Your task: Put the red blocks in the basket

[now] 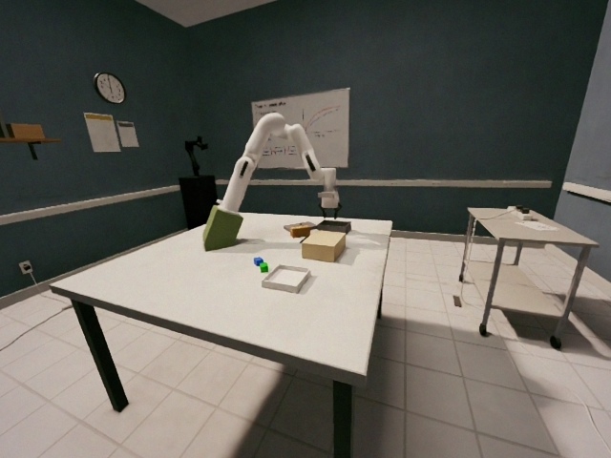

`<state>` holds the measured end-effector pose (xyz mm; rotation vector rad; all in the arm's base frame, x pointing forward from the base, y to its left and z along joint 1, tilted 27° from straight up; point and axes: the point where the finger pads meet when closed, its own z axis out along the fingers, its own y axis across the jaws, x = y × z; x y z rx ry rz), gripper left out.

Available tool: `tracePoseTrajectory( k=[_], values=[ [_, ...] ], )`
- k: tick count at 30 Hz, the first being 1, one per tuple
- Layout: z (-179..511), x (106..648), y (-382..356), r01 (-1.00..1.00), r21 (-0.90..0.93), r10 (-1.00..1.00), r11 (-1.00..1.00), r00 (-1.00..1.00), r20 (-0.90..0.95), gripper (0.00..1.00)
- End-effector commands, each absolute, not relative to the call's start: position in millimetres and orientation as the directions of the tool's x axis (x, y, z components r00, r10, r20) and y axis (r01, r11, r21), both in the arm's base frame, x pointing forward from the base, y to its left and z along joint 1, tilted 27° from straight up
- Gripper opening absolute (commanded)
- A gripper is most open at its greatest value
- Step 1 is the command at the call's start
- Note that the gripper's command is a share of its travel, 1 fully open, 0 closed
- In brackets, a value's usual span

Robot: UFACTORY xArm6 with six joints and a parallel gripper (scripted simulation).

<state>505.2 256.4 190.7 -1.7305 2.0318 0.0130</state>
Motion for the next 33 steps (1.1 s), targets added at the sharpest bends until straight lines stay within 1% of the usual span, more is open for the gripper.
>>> tracePoseTrajectory(
  k=[1,15,33],
  values=[
    [176,514,263,-0.934,-0.292,-0.93,0.206,-0.094,-0.356,0.69],
    [158,521,270,-0.934,-0.292,-0.93,0.206,-0.094,-0.356,0.69],
    [157,522,271,-0.934,-0.292,-0.93,0.206,-0.094,-0.356,0.69]
  ],
)
